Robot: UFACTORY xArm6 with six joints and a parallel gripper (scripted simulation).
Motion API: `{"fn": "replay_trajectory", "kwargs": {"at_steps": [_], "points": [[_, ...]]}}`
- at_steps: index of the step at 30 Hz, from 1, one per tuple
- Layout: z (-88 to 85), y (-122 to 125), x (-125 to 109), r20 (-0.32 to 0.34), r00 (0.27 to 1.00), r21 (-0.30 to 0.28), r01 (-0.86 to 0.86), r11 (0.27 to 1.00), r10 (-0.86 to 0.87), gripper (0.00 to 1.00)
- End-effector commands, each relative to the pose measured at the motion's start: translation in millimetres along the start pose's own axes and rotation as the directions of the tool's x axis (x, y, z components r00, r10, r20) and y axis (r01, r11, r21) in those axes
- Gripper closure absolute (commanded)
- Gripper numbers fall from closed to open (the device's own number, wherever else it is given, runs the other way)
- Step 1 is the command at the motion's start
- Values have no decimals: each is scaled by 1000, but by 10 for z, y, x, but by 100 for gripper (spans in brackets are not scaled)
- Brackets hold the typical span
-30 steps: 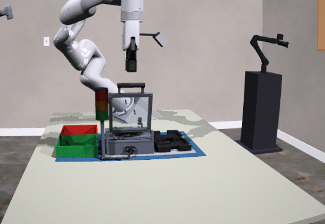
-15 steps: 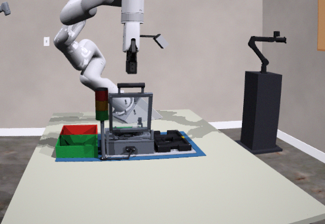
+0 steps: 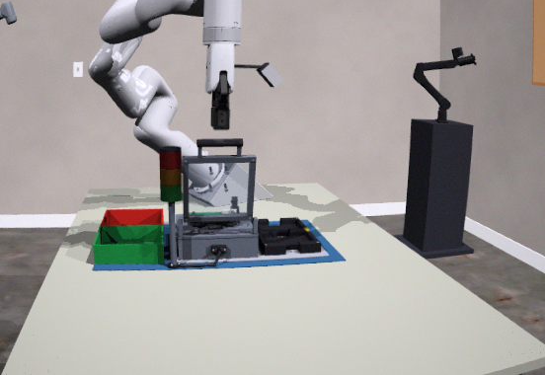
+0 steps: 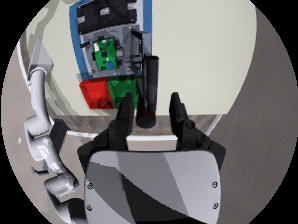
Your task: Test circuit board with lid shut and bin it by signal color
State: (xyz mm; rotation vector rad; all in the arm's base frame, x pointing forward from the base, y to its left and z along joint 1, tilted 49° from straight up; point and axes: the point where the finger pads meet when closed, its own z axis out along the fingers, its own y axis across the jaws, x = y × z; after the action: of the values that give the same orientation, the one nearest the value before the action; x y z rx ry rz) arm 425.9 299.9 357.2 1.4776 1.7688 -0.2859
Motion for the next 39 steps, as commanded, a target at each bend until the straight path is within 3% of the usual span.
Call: {"fn": "replay_trajectory", "kwargs": {"at_steps": [1,11,29,39], "points": [[-5,4,-1,-2,1000,-3,-1,1000,1,49],[24,4,0,-2,1000,-3,-1,1000,1,49],[380,9,0,-2,1000,-3,-1,1000,1,49],[401,9,0,-2,1000,-3,-1,1000,1,49]]}}
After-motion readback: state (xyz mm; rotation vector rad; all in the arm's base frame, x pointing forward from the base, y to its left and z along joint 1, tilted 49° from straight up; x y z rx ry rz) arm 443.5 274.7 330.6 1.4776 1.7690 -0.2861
